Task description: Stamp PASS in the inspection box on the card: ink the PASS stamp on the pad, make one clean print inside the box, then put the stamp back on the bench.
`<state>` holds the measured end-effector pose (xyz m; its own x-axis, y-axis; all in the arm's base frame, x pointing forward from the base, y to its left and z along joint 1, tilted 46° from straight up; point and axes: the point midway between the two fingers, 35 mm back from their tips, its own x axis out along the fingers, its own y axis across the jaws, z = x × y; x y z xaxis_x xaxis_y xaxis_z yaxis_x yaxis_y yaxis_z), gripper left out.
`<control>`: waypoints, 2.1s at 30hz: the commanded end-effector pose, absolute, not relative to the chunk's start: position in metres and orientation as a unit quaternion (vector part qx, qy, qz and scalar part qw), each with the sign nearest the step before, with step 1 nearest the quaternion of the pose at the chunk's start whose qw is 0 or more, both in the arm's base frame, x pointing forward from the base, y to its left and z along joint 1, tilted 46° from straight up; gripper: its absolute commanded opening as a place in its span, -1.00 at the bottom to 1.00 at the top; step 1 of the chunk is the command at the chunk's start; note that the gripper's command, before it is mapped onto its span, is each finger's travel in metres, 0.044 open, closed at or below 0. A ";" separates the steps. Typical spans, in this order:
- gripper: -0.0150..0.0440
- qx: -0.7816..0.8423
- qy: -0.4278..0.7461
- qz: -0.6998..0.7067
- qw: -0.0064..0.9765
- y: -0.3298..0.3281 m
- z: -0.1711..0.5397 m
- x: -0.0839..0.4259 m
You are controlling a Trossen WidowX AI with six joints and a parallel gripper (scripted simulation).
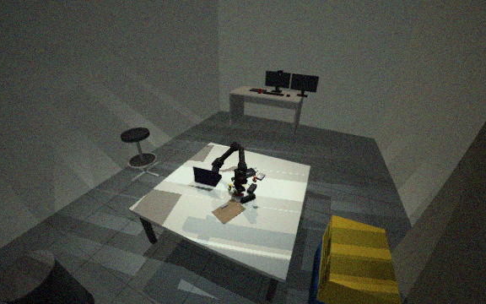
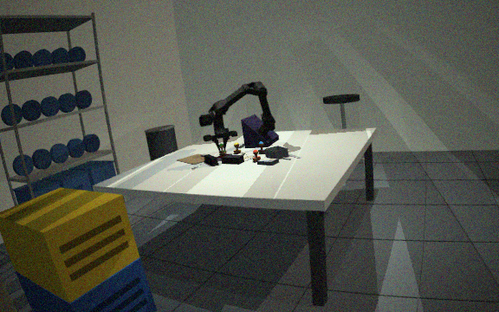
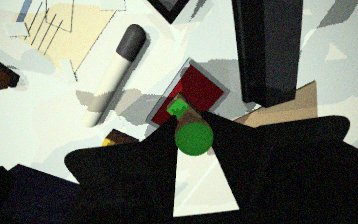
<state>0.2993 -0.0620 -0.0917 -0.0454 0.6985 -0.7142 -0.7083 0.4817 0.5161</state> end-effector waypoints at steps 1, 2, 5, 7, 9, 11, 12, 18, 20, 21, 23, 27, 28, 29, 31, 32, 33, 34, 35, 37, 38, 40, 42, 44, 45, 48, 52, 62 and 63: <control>-0.49 -0.008 0.512 0.510 0.691 -0.066 -0.089 0.300; -0.49 -0.008 0.512 0.510 0.691 -0.067 -0.088 0.300; -0.49 -0.008 0.513 0.510 0.691 -0.071 -0.084 0.301; -0.49 -0.008 0.513 0.509 0.691 -0.073 -0.082 0.301; -0.49 -0.008 0.513 0.509 0.691 -0.075 -0.080 0.301; -0.49 -0.008 0.513 0.509 0.691 -0.078 -0.077 0.302; -0.49 -0.009 0.513 0.509 0.691 -0.079 -0.076 0.302; -0.49 -0.009 0.513 0.509 0.691 -0.086 -0.069 0.302; -0.49 -0.009 0.513 0.509 0.691 -0.088 -0.067 0.302; -0.49 -0.009 0.513 0.509 0.691 -0.089 -0.066 0.302; -0.49 -0.009 0.513 0.509 0.691 -0.092 -0.063 0.303; -0.49 -0.009 0.513 0.509 0.691 -0.096 -0.059 0.303; -0.49 -0.007 0.514 0.508 0.691 -0.096 -0.058 0.303; -0.49 -0.003 0.518 0.505 0.691 -0.095 -0.057 0.303; -0.49 0.014 0.531 0.491 0.690 -0.090 -0.052 0.305; -0.49 0.023 0.538 0.484 0.690 -0.088 -0.049 0.306; -0.49 0.032 0.544 0.477 0.689 -0.086 -0.047 0.307; -0.49 0.041 0.551 0.469 0.689 -0.083 -0.044 0.308; -0.49 0.050 0.558 0.462 0.688 -0.081 -0.042 0.309; -0.49 0.069 0.571 0.446 0.686 -0.076 -0.036 0.311; -0.49 0.078 0.577 0.438 0.685 -0.074 -0.034 0.311; -0.49 0.096 0.589 0.422 0.682 -0.069 -0.029 0.313; -0.49 0.114 0.601 0.406 0.679 -0.064 -0.023 0.314; -0.49 0.132 0.612 0.390 0.676 -0.059 -0.018 0.315; -0.49 0.141 0.617 0.382 0.674 -0.057 -0.016 0.316; -0.49 0.167 0.633 0.356 0.667 -0.049 -0.008 0.317; -0.49 0.203 0.652 0.322 0.656 -0.039 0.002 0.318; -0.49 0.288 0.691 0.232 0.621 -0.012 0.027 0.318; -0.49 0.297 0.694 0.223 0.617 -0.010 0.029 0.318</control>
